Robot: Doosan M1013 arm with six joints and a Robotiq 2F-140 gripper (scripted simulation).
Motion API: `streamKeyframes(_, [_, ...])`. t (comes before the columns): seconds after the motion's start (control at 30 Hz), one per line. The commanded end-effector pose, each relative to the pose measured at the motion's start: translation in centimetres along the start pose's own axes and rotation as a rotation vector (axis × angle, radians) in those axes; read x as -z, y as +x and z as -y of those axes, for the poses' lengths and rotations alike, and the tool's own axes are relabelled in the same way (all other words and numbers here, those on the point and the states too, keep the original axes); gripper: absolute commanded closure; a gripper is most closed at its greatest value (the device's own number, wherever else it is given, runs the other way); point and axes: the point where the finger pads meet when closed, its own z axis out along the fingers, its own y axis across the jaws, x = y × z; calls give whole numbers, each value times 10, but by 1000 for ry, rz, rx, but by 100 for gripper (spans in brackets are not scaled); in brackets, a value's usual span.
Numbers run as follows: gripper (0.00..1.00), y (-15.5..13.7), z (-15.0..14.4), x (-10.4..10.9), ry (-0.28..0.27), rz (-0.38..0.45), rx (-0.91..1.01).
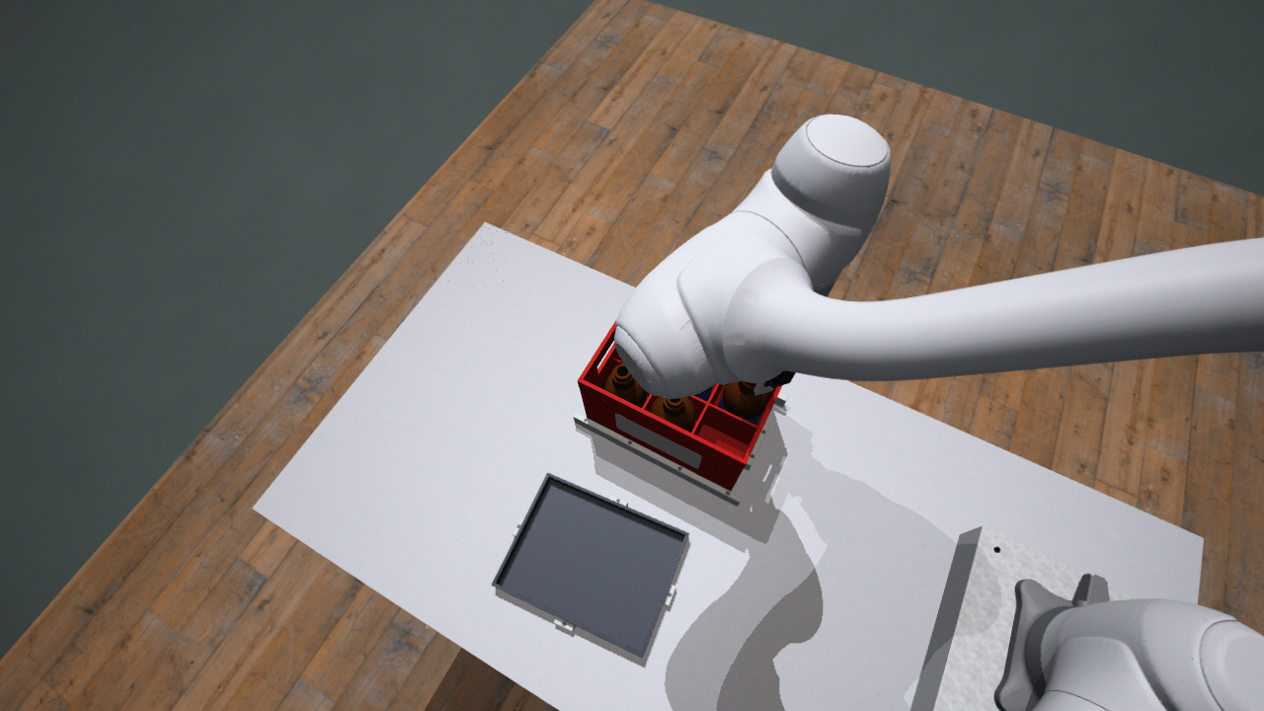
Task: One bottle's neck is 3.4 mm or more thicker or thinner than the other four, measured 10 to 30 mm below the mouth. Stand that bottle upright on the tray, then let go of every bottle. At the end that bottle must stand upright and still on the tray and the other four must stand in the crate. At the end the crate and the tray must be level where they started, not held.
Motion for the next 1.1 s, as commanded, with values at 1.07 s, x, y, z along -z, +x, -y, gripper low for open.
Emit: streamKeyframes(1.07, [62,0,0,-33,0,0,0])
